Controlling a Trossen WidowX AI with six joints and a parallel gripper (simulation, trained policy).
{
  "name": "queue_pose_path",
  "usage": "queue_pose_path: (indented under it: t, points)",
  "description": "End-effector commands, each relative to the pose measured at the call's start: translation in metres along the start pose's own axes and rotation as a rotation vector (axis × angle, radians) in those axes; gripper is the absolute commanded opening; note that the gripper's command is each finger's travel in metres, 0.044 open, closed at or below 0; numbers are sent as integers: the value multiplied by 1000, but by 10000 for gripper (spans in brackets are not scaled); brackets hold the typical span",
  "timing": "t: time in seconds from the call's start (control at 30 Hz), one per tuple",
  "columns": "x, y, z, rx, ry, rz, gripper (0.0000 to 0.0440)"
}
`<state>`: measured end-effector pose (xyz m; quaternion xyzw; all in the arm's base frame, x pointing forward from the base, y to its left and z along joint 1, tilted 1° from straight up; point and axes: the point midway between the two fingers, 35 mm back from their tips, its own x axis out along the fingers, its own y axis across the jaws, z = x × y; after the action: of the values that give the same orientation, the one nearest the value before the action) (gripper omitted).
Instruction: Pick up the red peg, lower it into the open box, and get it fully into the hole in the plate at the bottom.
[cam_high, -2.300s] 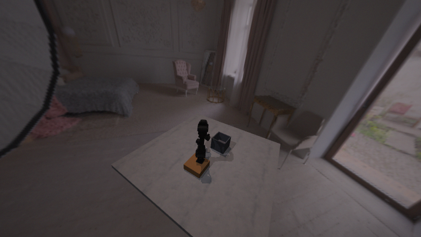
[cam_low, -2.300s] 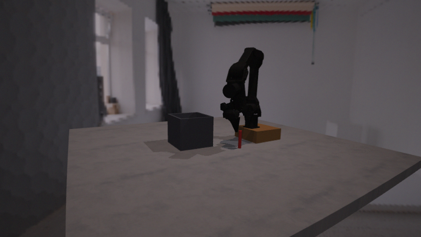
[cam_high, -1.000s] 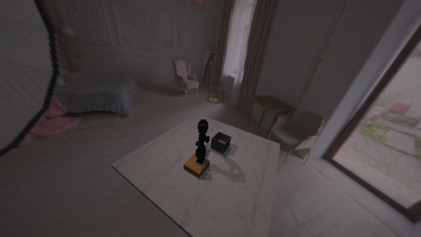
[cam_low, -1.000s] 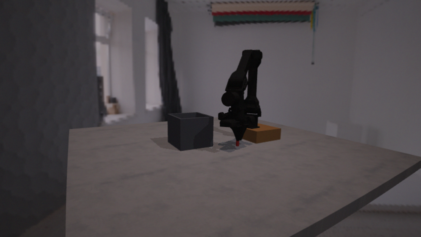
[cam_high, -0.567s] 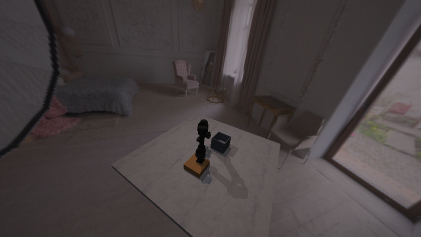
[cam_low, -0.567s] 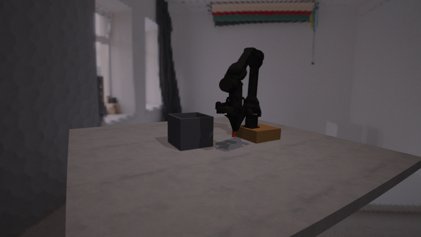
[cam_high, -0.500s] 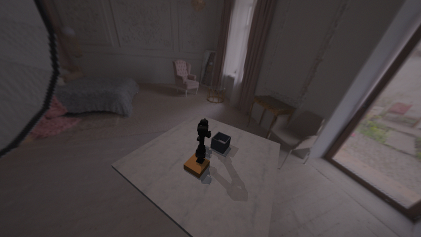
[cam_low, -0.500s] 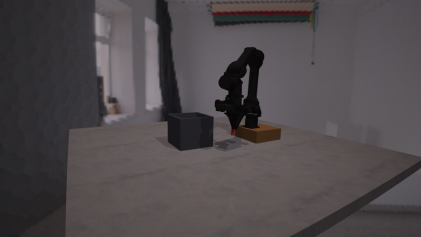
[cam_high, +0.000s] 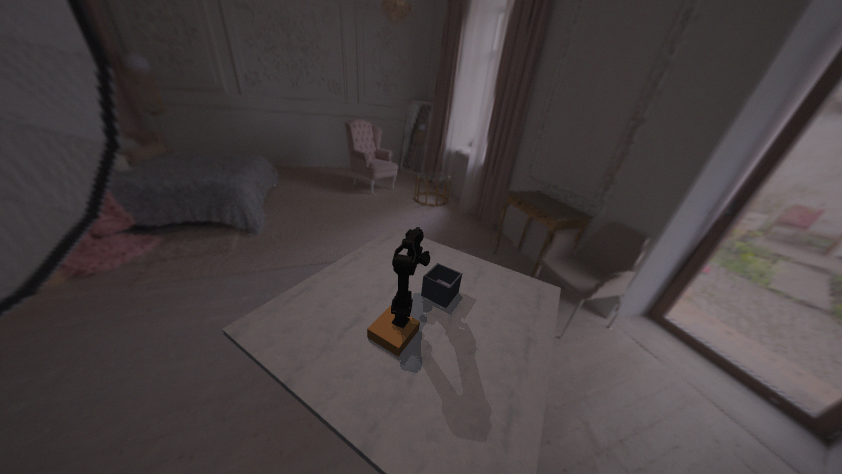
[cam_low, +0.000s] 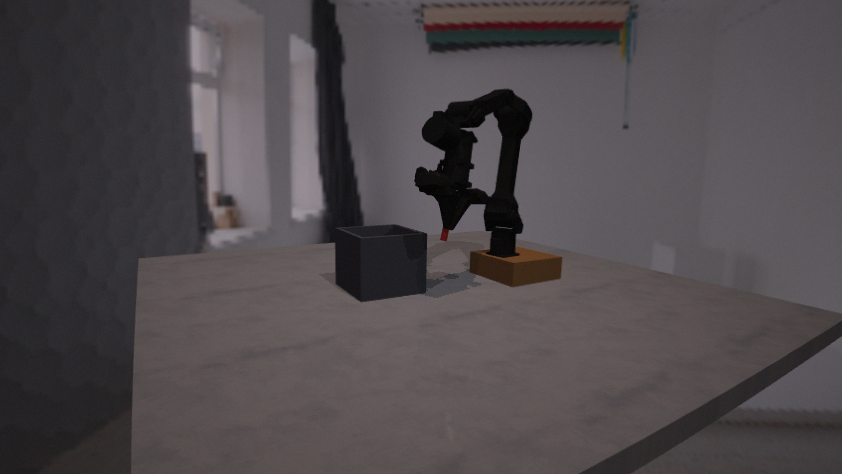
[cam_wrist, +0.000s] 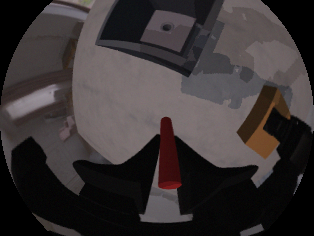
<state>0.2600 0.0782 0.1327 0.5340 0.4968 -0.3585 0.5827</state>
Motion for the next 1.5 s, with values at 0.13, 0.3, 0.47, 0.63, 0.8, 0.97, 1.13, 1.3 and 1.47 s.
queue_pose_path:
  t: [0.13,0.3,0.47,0.63,0.8,0.97,1.13,1.3,1.47]
  points:
    - [-19,8,24,-1,-49,21,0]
    - [-24,9,41,7,-79,12,0]
    - [-25,8,56,17,-103,-4,0]
    - [-25,7,70,25,-118,-23,0]
    - [-24,8,82,30,-127,-41,0]
    - [-22,9,94,34,-130,-57,0]
    - [-20,10,104,35,-129,-73,0]
    - [-15,12,115,34,-126,-86,0]
    - [-7,12,126,34,-125,-101,0]
